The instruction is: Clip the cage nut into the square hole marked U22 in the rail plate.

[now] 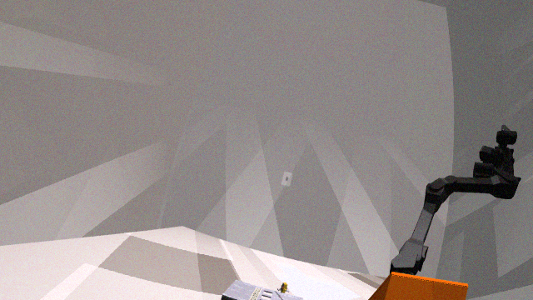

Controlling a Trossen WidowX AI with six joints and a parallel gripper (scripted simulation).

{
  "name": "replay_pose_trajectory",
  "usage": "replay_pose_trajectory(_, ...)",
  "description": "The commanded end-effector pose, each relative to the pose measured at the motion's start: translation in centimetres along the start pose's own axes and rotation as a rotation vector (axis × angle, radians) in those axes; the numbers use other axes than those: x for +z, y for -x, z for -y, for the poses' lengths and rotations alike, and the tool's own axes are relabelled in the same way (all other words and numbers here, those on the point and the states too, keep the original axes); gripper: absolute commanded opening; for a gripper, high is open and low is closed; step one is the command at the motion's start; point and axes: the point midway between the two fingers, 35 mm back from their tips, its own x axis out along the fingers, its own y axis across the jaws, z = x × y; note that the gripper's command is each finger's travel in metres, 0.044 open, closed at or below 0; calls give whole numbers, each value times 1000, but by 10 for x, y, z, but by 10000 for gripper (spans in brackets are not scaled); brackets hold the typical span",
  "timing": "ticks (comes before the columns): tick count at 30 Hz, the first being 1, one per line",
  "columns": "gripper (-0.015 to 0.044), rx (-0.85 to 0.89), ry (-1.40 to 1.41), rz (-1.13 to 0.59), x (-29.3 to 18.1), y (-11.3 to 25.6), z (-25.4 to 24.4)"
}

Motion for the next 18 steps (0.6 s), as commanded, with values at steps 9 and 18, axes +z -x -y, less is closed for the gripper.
replay_pose_trajectory(9, 440, -89, 151, -114, -21, -15, 99)
replay_pose_trajectory(18, 440, -263, 372, -220, -10, -25, 221)
